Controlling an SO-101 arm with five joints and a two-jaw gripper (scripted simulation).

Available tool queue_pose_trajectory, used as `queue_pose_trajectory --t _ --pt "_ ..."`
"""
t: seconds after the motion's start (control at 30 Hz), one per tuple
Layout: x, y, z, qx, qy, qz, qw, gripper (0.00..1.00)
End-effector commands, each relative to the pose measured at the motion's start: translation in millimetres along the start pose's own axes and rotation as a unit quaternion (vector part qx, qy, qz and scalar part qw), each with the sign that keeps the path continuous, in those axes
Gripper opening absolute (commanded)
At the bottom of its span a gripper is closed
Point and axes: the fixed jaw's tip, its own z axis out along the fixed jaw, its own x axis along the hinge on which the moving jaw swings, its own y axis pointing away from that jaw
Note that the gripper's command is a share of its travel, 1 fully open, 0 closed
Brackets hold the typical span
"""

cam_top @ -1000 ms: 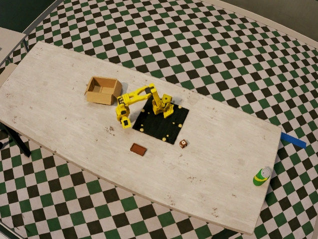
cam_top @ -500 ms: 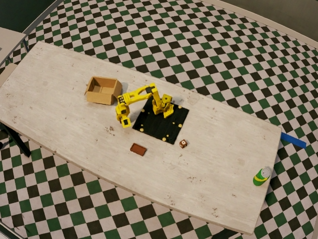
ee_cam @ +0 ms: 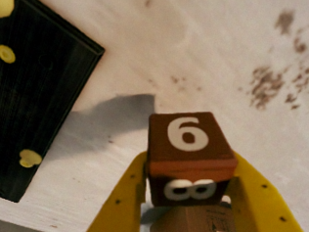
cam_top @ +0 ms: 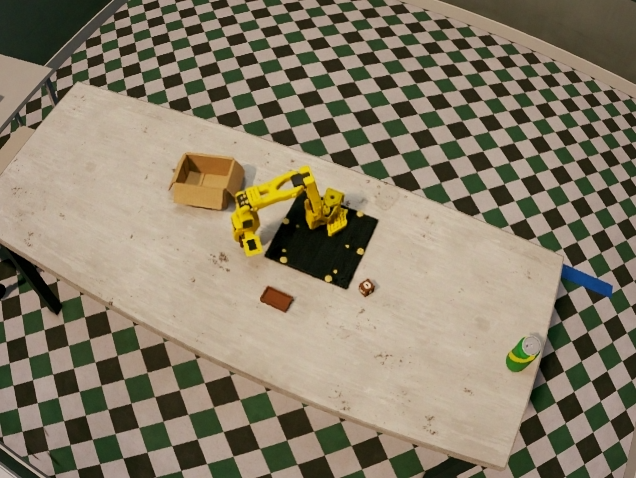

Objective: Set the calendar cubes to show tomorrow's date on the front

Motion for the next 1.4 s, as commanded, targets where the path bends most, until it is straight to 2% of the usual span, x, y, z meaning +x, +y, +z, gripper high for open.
queue_pose_trajectory --t 0.0,1.37 --pt "1.5 -0.4 -0.1 0.009 -0.001 0.001 1.000 0.00" --pt "1.3 -0.5 13.7 0.009 -0.001 0.001 1.000 0.00"
